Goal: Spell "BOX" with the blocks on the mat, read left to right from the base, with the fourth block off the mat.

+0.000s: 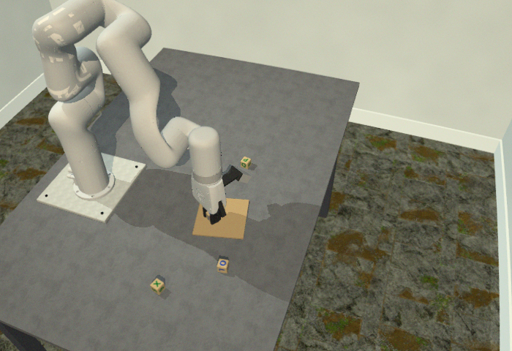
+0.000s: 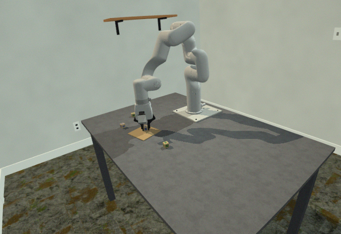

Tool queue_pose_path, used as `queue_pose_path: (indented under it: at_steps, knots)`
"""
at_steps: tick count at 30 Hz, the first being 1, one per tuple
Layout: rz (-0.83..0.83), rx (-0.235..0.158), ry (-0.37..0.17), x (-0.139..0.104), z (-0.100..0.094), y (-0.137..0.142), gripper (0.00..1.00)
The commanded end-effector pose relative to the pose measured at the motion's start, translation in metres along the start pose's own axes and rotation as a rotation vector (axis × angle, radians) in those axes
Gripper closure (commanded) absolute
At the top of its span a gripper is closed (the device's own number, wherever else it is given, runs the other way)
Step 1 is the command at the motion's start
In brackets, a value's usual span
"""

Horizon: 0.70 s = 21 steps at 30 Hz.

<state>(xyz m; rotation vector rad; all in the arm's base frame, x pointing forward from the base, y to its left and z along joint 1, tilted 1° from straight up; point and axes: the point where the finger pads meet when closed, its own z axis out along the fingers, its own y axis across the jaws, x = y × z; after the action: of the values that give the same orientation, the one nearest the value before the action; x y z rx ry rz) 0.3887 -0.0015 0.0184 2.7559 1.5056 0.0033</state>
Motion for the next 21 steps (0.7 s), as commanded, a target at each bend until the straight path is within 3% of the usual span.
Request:
queue_pose_path:
  at_steps: [1, 8, 14, 16, 21]
  knots:
    - [0.000, -0.003, 0.002, 0.001, -0.001, 0.001, 0.79]
    - [0.000, -0.003, 0.002, 0.001, -0.011, 0.001, 0.79]
    - [0.000, -0.003, 0.002, 0.000, -0.051, 0.001, 0.79]
    - [0.000, -0.003, 0.002, 0.000, -0.051, 0.001, 0.79]
    - [0.000, -0.003, 0.002, 0.000, -0.085, 0.001, 0.79]
